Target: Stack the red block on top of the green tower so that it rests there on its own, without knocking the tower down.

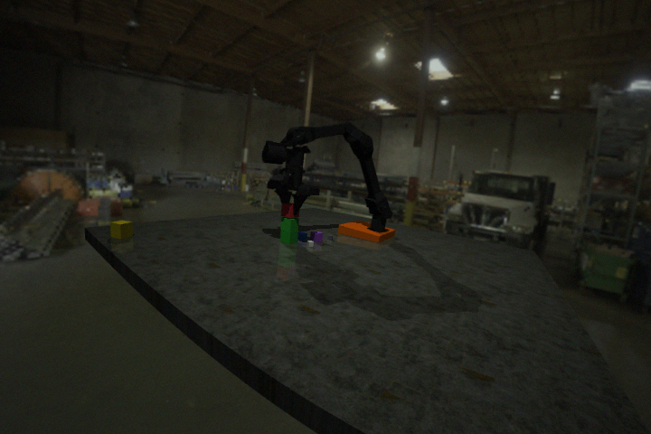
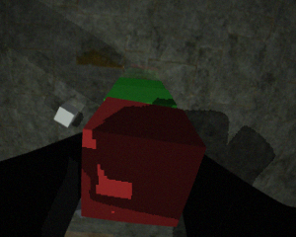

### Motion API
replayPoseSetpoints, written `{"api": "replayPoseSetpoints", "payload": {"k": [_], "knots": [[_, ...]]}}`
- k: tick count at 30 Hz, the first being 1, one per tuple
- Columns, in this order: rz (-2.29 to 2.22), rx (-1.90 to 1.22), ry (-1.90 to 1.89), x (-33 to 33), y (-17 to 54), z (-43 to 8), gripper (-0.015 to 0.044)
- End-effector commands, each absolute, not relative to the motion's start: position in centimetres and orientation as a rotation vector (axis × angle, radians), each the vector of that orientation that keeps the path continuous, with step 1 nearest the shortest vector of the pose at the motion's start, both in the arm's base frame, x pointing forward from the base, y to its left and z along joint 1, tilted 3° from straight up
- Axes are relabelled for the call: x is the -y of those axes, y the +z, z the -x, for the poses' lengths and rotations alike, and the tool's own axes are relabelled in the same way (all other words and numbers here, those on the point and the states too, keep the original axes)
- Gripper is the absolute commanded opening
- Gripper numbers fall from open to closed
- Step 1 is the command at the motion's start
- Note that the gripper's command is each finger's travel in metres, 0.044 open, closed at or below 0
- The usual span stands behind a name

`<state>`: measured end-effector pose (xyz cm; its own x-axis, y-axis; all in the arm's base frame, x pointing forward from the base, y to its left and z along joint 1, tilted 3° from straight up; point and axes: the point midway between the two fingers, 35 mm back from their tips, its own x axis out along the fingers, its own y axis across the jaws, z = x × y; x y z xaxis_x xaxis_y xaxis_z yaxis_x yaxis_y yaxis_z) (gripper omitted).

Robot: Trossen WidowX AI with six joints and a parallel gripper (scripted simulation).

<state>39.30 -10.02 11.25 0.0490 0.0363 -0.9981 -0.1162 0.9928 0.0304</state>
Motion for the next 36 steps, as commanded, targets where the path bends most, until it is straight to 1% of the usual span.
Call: {"api": "replayPoseSetpoints", "payload": {"k": [1,36], "knots": [[0.064,-1.519,0.125,9.91,10.83,-39.22,0.0000],[0.064,-1.519,0.125,9.90,10.54,-39.24,0.0000]]}}
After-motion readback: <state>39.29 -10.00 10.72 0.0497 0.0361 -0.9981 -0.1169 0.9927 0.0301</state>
